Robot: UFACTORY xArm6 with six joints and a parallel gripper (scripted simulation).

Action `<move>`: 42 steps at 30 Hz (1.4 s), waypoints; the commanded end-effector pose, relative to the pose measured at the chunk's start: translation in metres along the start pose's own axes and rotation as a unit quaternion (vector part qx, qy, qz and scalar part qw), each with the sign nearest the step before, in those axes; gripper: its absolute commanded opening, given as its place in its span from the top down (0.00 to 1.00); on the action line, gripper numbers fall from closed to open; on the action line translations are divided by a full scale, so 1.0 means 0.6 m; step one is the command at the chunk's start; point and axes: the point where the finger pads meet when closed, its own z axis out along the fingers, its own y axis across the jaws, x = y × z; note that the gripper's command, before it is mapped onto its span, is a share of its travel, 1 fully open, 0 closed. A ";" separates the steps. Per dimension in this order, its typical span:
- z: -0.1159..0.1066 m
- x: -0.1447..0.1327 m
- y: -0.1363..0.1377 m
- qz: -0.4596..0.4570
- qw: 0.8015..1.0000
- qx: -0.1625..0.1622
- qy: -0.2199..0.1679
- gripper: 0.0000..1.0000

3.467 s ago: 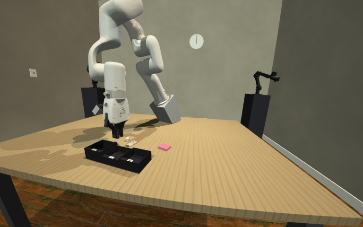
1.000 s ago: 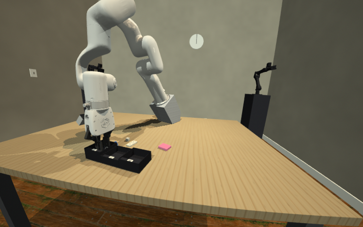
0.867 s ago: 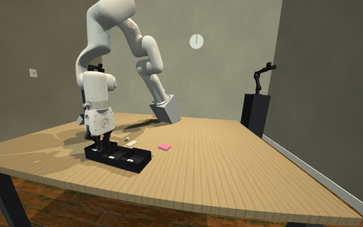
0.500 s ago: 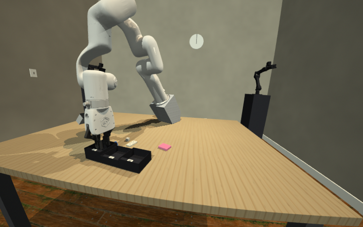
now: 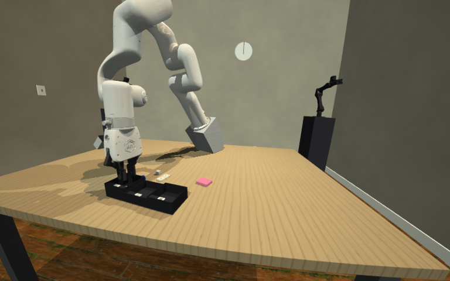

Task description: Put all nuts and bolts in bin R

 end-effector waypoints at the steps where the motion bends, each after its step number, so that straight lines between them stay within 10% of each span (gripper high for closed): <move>1: -0.013 0.000 -0.002 0.000 1.000 0.001 -0.001 0.70; 14: -0.030 0.000 -0.002 0.000 1.000 0.001 -0.001 0.70; 15: -0.037 0.000 -0.002 0.000 1.000 0.001 -0.001 0.00; 42: -0.191 0.001 -0.002 0.000 1.000 0.001 -0.001 0.00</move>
